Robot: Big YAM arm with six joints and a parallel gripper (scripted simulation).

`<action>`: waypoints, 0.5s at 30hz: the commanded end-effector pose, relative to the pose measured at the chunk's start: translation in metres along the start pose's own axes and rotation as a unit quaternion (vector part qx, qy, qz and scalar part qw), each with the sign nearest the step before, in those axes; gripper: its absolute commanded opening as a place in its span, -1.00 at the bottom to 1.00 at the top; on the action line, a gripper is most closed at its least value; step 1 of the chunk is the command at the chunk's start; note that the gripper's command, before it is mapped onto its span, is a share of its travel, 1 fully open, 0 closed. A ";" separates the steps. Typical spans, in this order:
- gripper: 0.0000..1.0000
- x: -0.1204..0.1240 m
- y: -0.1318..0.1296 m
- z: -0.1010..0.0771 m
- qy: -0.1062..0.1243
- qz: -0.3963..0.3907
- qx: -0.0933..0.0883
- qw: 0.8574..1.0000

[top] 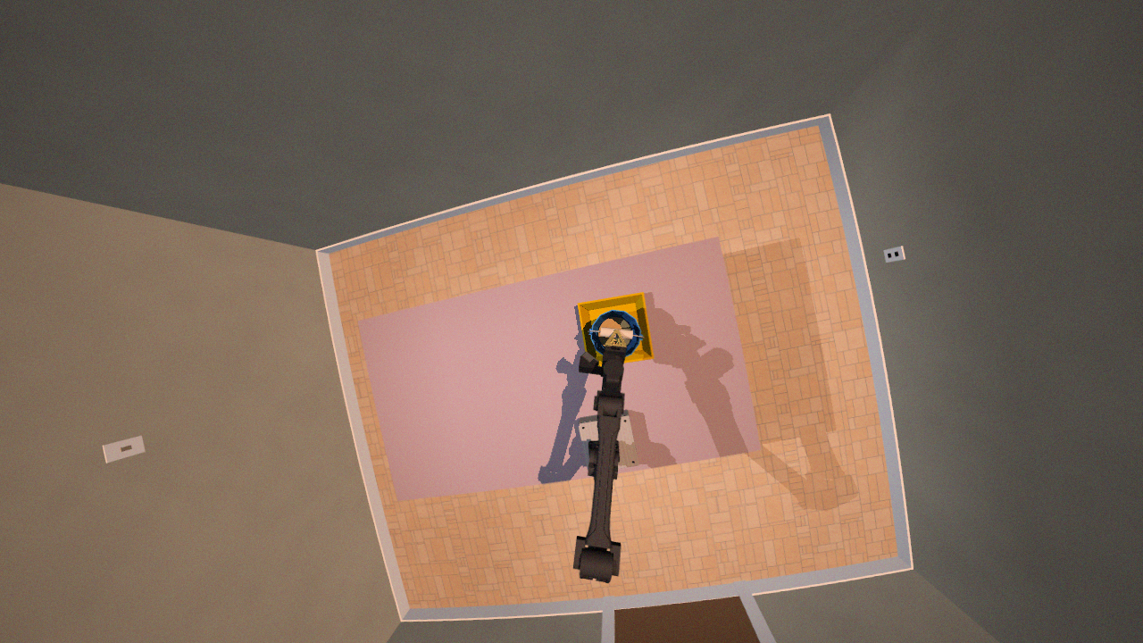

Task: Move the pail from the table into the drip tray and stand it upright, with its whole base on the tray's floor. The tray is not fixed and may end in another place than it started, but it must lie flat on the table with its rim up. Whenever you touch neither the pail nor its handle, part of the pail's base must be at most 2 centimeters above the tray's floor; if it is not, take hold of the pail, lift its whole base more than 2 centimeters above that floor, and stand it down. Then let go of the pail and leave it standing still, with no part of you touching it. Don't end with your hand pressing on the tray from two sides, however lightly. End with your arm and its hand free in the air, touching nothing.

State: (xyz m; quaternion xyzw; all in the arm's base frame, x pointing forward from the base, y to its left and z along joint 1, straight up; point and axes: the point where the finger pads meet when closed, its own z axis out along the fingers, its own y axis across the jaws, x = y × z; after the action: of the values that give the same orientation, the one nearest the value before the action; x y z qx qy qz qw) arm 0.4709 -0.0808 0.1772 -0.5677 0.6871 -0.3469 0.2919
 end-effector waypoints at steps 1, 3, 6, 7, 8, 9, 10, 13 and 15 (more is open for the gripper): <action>-0.59 -0.005 -0.058 -0.013 -0.006 0.005 0.079 0.997; -0.59 -0.005 -0.058 -0.012 -0.006 0.005 0.079 0.997; -0.59 -0.005 -0.058 -0.010 -0.006 0.005 0.080 0.997; -0.59 -0.005 -0.058 -0.009 -0.006 0.005 0.080 0.997; -0.59 -0.005 -0.058 -0.008 -0.006 0.005 0.080 0.997; -0.59 -0.005 -0.058 -0.008 -0.006 0.005 0.080 0.997; -0.59 -0.005 -0.058 -0.008 -0.006 0.005 0.080 0.997; -0.59 -0.005 -0.057 -0.007 -0.006 0.005 0.081 0.997; -0.59 -0.005 -0.057 -0.005 -0.006 0.005 0.081 0.997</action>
State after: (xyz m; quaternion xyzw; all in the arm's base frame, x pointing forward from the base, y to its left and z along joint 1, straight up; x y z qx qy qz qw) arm 0.4754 -0.0815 0.1688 -0.5686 0.6881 -0.3450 0.2902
